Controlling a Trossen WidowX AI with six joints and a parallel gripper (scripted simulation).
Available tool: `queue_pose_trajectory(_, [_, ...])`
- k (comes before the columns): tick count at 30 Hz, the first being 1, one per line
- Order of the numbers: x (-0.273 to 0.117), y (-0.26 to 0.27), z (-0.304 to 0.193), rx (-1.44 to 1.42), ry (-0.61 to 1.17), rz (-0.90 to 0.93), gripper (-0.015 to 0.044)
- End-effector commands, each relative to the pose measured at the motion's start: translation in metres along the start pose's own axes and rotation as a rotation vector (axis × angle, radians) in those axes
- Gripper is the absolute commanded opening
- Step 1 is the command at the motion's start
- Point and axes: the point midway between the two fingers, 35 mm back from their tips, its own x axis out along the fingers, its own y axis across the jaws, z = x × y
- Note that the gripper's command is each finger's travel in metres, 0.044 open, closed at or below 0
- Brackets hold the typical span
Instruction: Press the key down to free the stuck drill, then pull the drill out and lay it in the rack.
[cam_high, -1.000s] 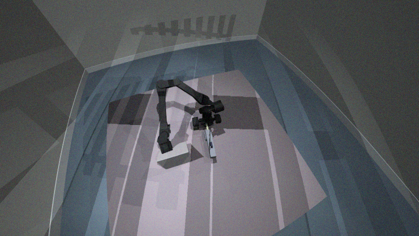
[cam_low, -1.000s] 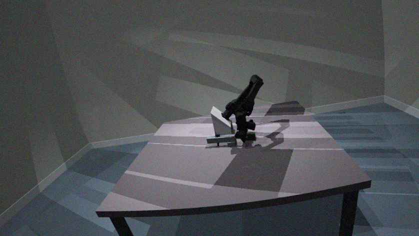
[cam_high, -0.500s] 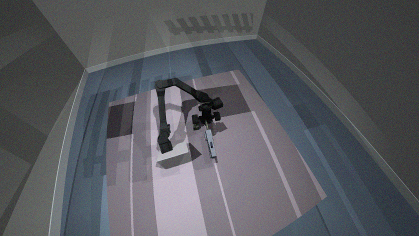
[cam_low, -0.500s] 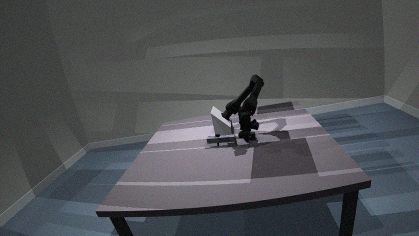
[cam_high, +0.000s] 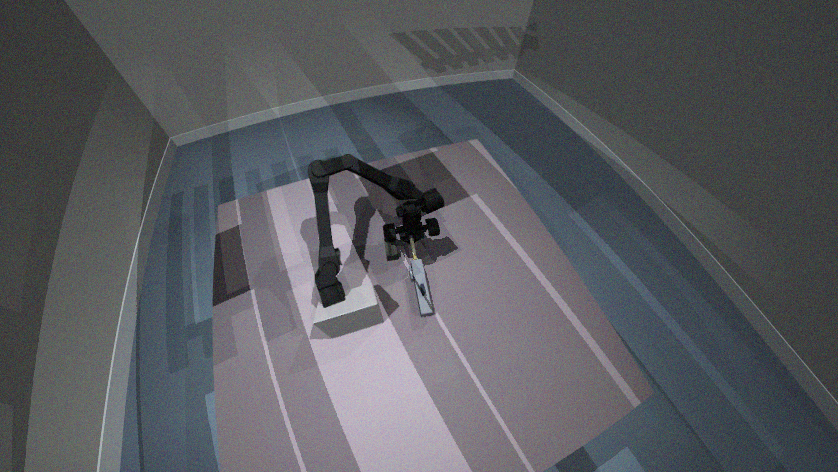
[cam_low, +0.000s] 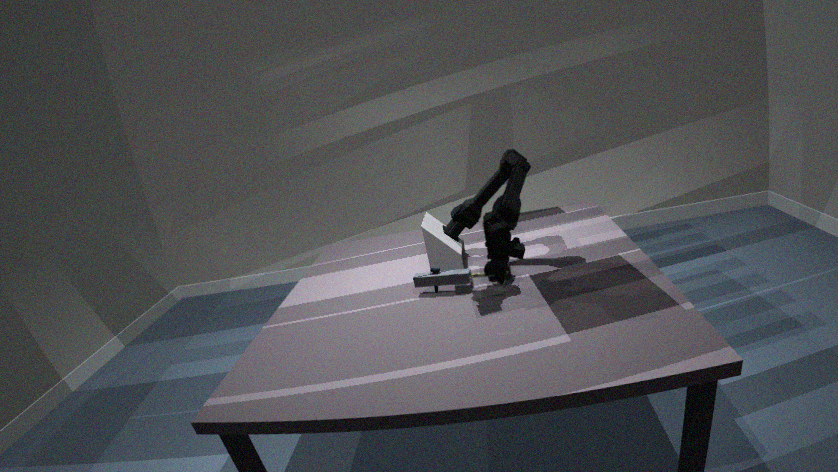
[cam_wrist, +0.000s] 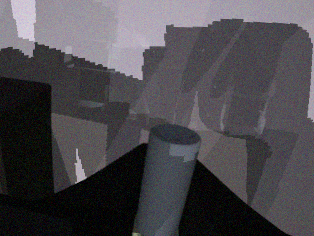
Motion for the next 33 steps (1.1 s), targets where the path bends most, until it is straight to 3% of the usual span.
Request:
queue_pose_trajectory(1, [-0.001,-0.001,0.006,0.002,0.003,-0.004,0.0])
queue_pose_trajectory(33, [-0.018,0.002,0.02,0.002,0.003,-0.004,0.0])
